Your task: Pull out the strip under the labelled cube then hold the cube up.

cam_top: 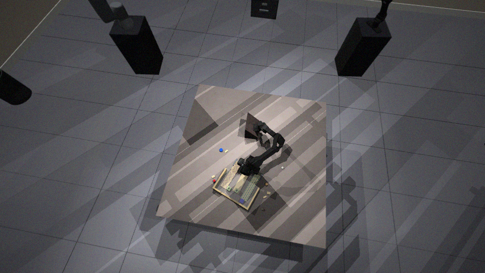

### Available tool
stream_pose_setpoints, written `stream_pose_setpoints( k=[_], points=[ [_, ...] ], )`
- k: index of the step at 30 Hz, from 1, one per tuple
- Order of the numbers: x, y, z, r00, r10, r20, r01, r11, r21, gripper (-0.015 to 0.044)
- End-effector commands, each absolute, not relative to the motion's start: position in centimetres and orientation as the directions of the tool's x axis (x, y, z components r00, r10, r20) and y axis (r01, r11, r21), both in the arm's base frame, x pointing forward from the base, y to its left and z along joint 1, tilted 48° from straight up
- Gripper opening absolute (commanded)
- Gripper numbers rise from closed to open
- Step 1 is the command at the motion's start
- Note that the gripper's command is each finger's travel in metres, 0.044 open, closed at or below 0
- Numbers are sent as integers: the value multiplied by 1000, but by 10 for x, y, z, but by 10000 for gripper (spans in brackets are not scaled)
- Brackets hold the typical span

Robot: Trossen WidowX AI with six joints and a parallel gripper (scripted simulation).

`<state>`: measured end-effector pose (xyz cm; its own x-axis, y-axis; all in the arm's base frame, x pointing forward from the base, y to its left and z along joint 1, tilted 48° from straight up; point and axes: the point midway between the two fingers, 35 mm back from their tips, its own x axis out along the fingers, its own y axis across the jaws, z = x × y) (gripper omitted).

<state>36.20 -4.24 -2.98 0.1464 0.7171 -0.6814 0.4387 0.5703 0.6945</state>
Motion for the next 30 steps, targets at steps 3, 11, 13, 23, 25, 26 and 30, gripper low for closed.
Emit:
stream_pose_setpoints(
  k=[3,11,13,23,25,26,30],
  points=[
    [350,-34,-29,135,723,-677,445,566,694,0],
    [339,-29,-26,135,723,-677,445,566,694,0],
    [337,-27,-26,135,723,-677,446,566,694,0],
    [324,-21,-22,134,724,-677,446,566,693,0],
    [321,-19,-22,134,724,-677,446,566,693,0],
    [320,-19,-21,134,724,-677,446,566,693,0],
    [314,-16,-20,134,724,-677,447,566,693,0]
  ],
)
